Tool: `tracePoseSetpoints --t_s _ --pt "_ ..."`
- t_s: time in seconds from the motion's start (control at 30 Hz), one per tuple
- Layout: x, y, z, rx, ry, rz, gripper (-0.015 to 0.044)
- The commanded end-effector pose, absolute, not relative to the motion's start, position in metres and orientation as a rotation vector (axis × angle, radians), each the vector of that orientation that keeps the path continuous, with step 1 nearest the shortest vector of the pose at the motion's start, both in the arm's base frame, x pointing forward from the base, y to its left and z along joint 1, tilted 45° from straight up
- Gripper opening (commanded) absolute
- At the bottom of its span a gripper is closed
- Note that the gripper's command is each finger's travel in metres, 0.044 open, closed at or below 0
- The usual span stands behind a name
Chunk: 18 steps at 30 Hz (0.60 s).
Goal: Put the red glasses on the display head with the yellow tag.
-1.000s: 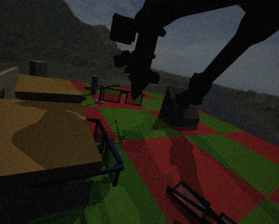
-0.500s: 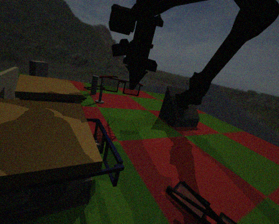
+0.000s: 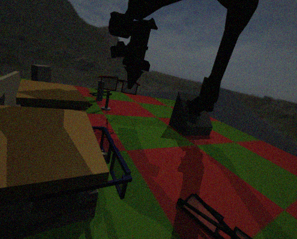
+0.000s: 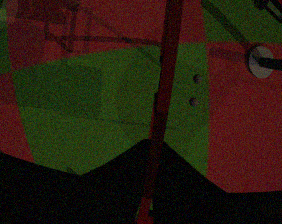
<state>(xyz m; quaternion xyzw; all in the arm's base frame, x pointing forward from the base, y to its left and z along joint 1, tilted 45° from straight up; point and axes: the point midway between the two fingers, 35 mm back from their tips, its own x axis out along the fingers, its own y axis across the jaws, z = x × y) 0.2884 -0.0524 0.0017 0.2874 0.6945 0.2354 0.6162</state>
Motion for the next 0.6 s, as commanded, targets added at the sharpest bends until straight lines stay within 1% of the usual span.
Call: tracePoseSetpoints --t_s 0.0,0.3,0.57 --pt "0.289 -0.068 -0.017 0.657 1.604 0.548 0.0" --pt "0.283 -0.1 -0.053 0.659 1.603 0.555 0.0" --pt "0.283 -0.097 -0.058 0.659 1.603 0.555 0.0"
